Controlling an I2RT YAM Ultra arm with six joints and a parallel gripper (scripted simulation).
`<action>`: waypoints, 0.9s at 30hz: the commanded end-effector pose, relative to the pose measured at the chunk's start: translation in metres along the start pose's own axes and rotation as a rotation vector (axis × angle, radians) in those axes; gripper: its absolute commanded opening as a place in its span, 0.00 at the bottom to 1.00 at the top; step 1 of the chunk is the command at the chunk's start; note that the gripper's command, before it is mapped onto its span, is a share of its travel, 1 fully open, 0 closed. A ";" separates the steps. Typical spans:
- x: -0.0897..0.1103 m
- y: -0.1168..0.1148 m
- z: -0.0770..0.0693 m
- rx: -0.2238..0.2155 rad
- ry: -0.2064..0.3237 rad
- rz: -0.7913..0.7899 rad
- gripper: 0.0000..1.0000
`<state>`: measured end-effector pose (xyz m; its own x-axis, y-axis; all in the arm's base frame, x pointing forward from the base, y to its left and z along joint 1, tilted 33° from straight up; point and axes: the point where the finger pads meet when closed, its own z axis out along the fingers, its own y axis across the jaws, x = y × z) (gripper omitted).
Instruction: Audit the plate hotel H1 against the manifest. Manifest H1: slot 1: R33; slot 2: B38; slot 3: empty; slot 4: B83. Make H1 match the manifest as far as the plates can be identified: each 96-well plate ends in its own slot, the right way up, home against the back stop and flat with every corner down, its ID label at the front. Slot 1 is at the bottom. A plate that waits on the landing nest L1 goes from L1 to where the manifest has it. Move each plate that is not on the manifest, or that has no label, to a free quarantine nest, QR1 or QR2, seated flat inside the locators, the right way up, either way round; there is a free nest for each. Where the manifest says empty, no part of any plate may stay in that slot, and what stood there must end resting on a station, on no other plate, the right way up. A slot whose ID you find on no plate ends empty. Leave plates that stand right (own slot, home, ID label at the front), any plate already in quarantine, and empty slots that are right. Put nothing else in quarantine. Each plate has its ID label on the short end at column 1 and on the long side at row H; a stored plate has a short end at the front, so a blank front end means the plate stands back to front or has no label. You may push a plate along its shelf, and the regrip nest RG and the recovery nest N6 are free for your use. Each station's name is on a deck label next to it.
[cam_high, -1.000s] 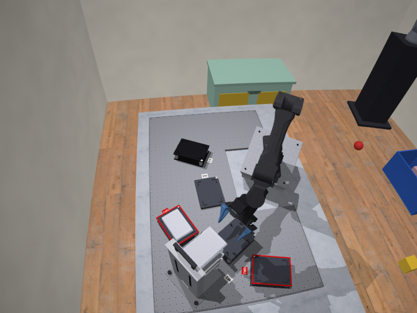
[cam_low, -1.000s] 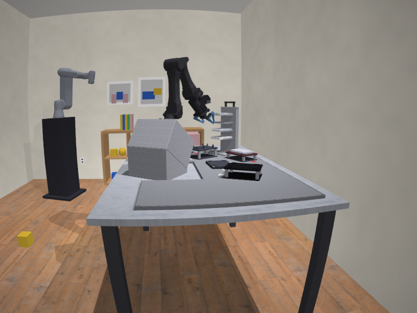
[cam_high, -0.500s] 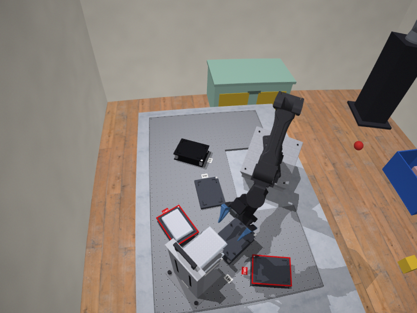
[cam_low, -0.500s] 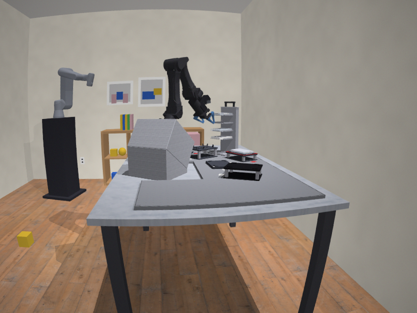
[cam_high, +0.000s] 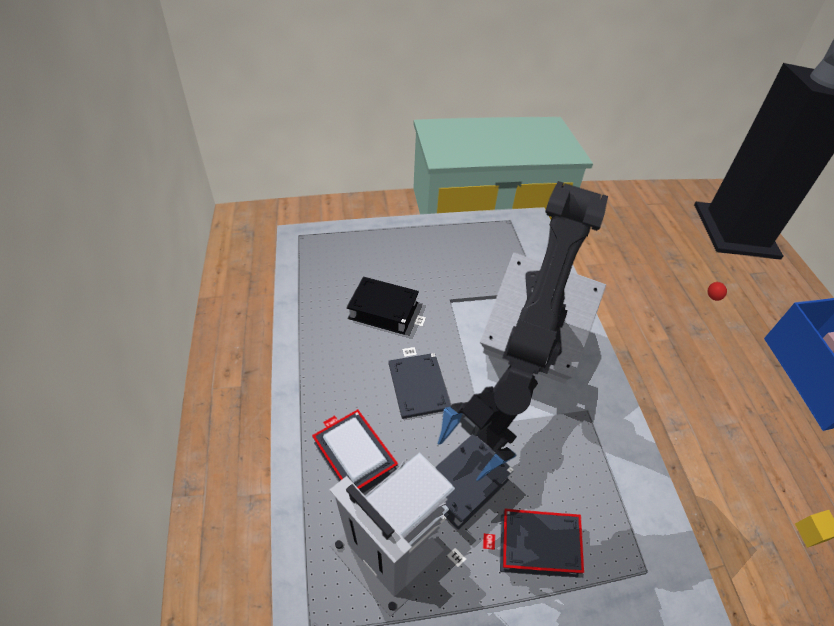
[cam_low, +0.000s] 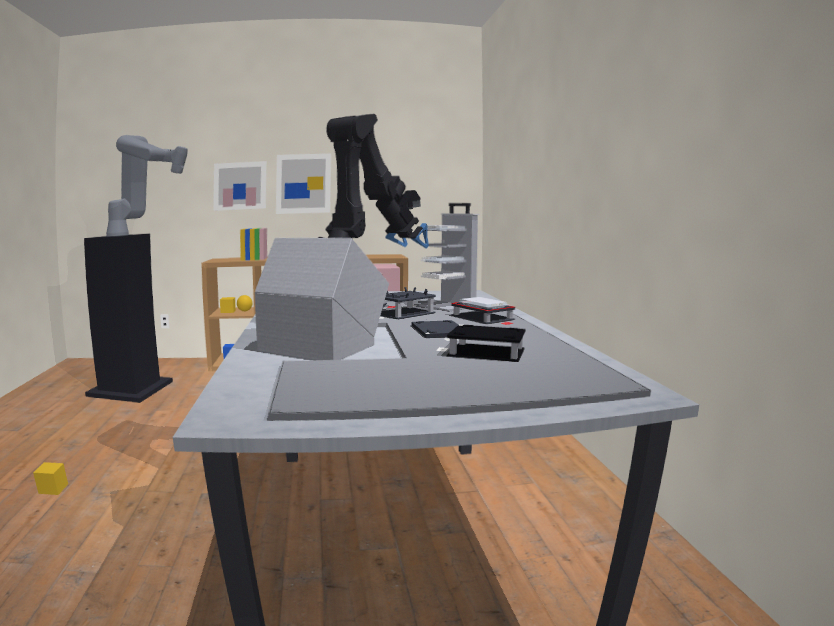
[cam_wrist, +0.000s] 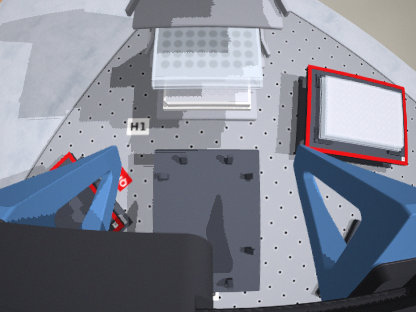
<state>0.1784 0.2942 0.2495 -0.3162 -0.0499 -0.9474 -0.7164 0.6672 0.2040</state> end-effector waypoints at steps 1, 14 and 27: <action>0.001 0.000 -0.008 -0.002 -0.012 0.007 1.00; 0.016 0.000 -0.023 -0.001 -0.012 0.007 1.00; 0.029 -0.005 -0.005 0.020 -0.006 0.002 1.00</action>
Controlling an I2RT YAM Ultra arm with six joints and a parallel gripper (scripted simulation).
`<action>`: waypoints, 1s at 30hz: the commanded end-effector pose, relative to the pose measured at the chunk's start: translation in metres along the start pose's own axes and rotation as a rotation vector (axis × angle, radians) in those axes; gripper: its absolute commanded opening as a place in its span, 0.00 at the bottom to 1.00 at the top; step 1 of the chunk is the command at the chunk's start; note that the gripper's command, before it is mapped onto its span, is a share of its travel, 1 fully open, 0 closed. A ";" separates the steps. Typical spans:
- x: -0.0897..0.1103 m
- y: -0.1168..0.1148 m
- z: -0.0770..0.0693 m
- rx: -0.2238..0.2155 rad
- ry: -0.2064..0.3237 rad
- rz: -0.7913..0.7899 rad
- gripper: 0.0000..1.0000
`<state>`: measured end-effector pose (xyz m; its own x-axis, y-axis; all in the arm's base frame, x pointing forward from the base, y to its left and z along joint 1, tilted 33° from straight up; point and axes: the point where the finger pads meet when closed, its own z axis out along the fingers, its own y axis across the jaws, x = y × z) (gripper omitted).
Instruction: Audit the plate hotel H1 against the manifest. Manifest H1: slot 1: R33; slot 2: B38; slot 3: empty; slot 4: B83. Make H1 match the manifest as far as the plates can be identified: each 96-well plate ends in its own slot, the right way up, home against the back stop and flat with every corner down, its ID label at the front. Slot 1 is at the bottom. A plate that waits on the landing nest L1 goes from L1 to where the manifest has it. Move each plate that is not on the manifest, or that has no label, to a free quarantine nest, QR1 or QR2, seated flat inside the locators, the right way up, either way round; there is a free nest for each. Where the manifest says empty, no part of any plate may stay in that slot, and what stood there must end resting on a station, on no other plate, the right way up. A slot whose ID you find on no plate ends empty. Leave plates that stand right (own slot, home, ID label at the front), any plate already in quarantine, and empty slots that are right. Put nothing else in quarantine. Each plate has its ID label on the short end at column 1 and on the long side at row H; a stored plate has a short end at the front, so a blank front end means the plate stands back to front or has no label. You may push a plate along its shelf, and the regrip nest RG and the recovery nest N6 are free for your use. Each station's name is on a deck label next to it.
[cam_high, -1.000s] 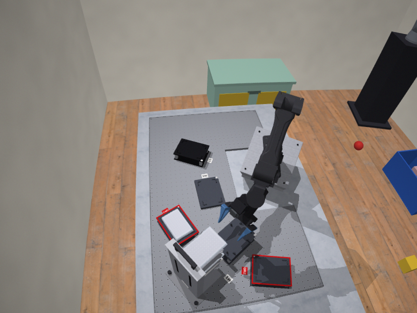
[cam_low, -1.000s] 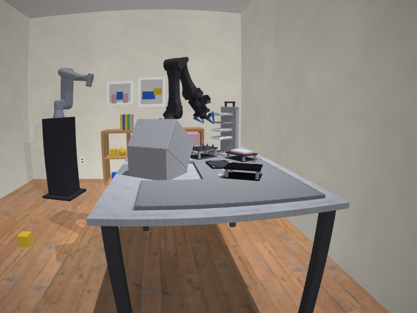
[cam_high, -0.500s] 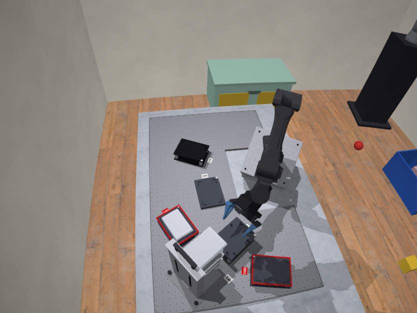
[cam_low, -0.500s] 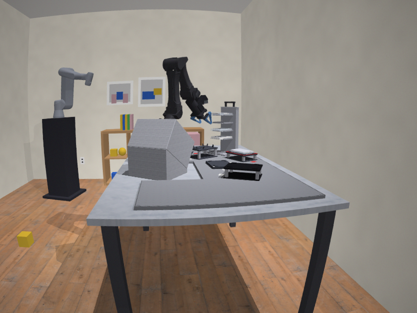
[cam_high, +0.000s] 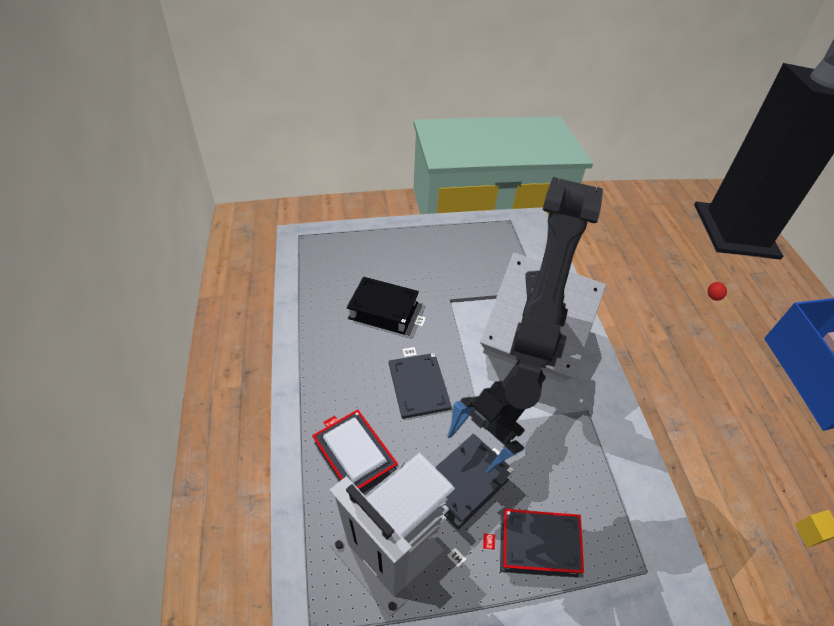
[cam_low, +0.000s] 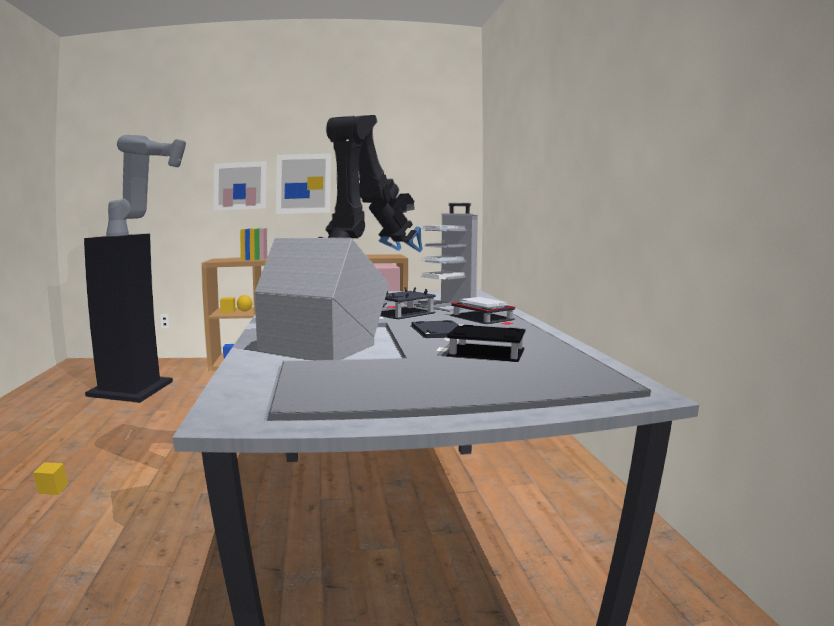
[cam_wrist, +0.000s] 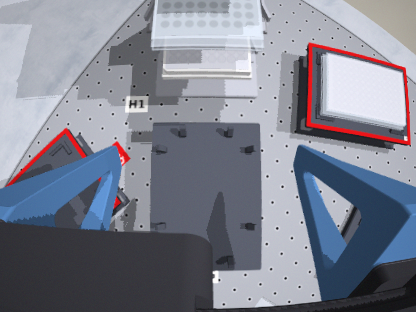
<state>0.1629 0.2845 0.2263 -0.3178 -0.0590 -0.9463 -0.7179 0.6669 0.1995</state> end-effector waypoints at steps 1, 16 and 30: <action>0.003 -0.005 0.007 0.020 -0.014 0.007 1.00; 0.019 -0.004 0.022 0.012 -0.012 0.004 1.00; 0.008 0.003 0.034 -0.003 -0.049 0.015 1.00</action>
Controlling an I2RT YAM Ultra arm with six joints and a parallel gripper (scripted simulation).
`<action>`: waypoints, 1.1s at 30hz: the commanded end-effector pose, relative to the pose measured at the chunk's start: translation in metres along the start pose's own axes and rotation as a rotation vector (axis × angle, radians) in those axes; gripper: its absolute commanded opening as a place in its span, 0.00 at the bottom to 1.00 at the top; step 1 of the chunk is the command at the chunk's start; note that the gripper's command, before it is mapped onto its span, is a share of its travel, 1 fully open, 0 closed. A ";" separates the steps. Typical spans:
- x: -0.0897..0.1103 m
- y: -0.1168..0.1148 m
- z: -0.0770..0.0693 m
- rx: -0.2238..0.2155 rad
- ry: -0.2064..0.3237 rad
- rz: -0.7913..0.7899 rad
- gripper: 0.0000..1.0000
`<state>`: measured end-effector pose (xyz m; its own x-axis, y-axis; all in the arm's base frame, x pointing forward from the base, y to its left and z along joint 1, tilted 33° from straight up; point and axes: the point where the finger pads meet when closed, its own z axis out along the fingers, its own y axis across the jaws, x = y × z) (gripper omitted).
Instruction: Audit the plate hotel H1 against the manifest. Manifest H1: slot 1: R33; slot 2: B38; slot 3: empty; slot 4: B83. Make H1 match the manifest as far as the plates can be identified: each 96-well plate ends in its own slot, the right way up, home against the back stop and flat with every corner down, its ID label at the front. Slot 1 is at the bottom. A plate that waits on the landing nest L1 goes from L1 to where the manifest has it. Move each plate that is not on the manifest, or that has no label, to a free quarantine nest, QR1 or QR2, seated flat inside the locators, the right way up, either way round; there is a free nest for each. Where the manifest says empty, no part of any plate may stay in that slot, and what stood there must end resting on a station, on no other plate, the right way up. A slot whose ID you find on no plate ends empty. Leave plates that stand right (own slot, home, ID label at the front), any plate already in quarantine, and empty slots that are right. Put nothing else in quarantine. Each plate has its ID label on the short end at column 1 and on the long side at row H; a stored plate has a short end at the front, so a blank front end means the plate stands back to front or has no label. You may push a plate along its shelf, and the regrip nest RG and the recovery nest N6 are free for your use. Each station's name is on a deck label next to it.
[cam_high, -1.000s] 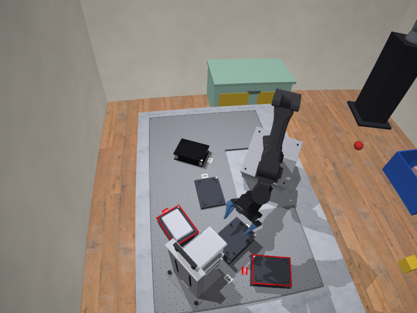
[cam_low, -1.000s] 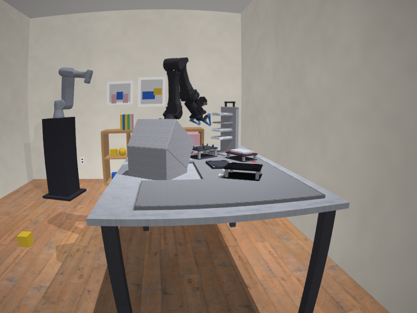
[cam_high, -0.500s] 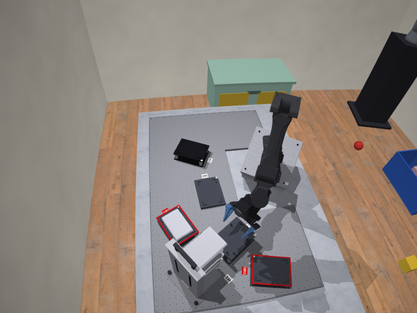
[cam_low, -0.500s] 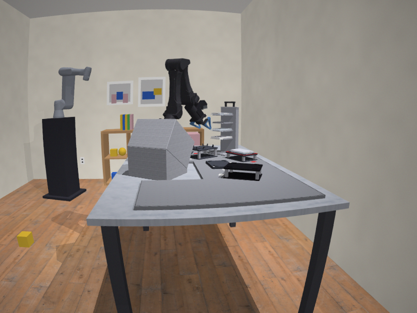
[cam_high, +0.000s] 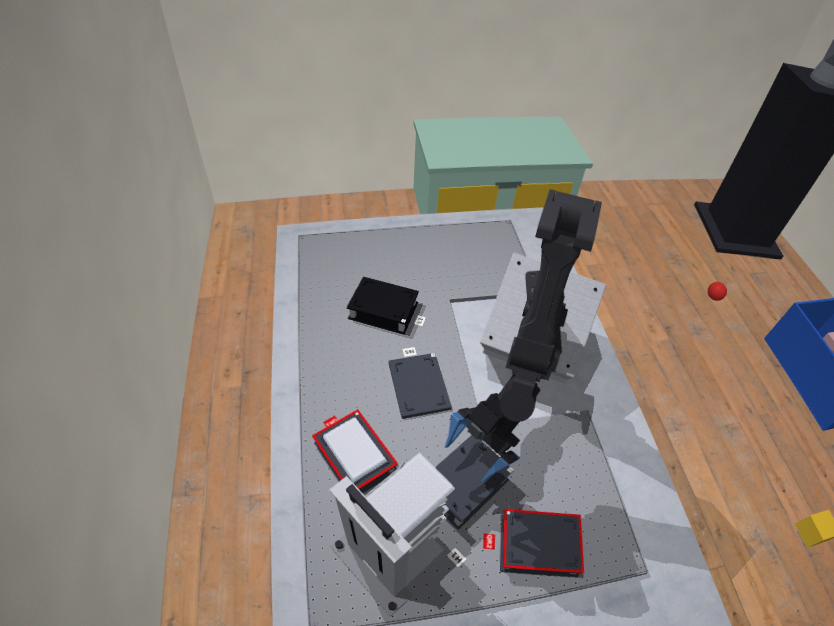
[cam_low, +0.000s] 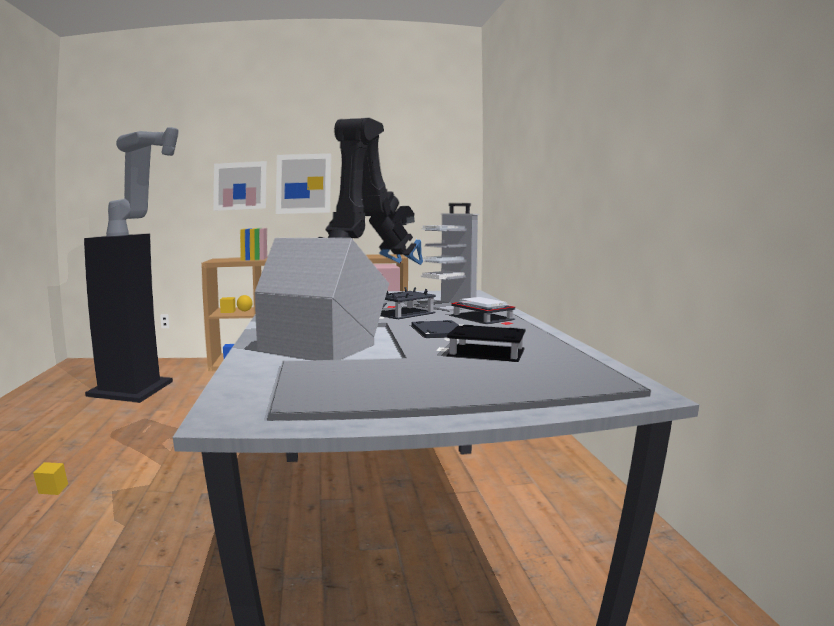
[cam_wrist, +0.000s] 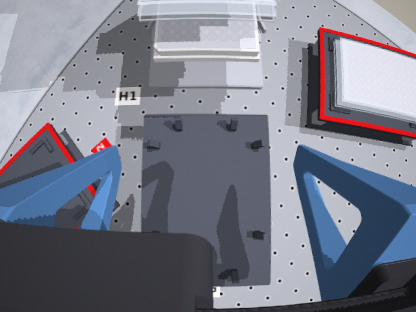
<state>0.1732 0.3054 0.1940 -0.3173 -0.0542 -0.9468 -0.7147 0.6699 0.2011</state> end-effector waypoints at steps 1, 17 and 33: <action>-0.019 0.002 0.005 -0.007 -0.045 0.012 1.00; -0.031 0.000 0.022 0.000 -0.024 0.004 1.00; -0.031 0.001 0.020 -0.006 -0.031 0.010 1.00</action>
